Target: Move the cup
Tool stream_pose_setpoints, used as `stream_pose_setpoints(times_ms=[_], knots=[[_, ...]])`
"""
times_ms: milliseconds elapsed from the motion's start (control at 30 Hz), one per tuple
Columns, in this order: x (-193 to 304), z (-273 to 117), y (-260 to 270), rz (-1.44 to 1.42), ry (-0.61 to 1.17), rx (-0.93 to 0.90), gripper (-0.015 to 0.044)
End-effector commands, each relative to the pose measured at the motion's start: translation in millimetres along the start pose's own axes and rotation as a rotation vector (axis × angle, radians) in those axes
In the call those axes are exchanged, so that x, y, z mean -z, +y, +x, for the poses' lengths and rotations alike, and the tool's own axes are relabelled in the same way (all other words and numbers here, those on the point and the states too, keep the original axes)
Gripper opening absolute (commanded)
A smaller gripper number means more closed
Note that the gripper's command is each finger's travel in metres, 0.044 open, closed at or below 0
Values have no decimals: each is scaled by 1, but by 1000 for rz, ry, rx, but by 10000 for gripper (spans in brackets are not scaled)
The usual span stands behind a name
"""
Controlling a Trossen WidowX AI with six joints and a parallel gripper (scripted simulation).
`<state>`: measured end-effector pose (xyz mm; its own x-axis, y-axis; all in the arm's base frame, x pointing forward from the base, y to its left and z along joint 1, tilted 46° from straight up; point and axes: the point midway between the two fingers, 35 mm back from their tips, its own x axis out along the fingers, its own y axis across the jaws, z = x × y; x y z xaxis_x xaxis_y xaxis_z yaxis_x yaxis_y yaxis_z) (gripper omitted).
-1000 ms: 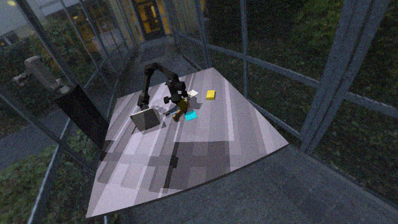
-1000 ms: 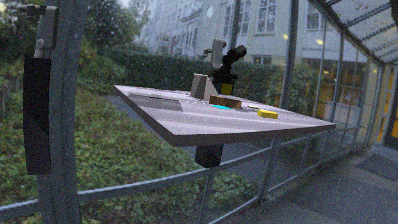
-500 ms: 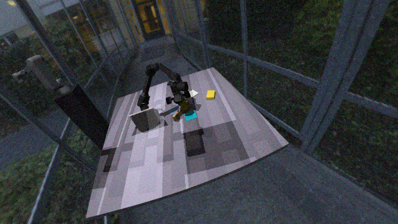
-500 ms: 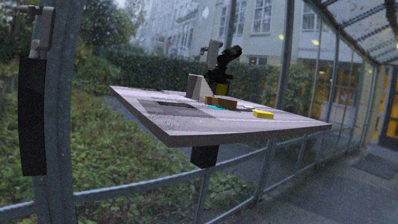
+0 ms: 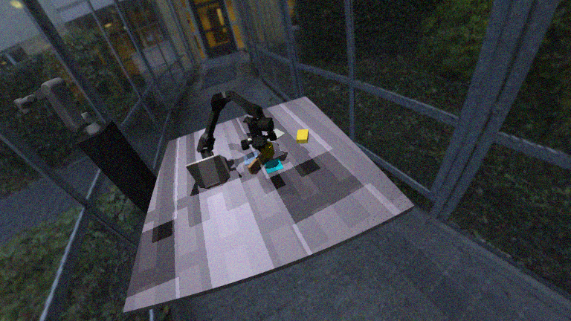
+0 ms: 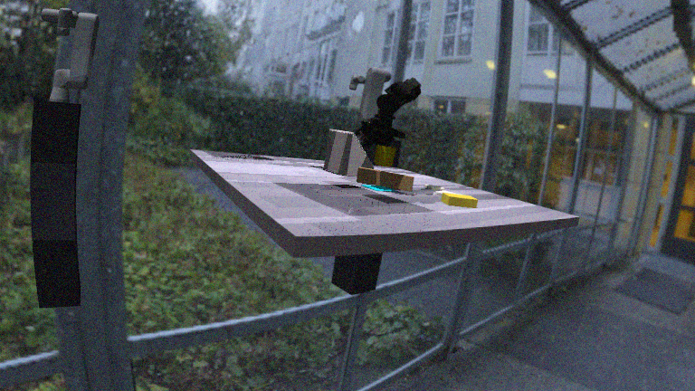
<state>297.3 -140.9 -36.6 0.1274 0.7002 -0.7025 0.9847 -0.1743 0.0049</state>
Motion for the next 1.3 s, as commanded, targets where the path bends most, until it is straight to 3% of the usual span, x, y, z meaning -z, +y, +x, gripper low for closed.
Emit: stream_pose_setpoints(times_ms=[0,1267], knots=[[-4,-1,3,-8,-8,-2,0],[-5,64,6,-8,-5,-3,0]])
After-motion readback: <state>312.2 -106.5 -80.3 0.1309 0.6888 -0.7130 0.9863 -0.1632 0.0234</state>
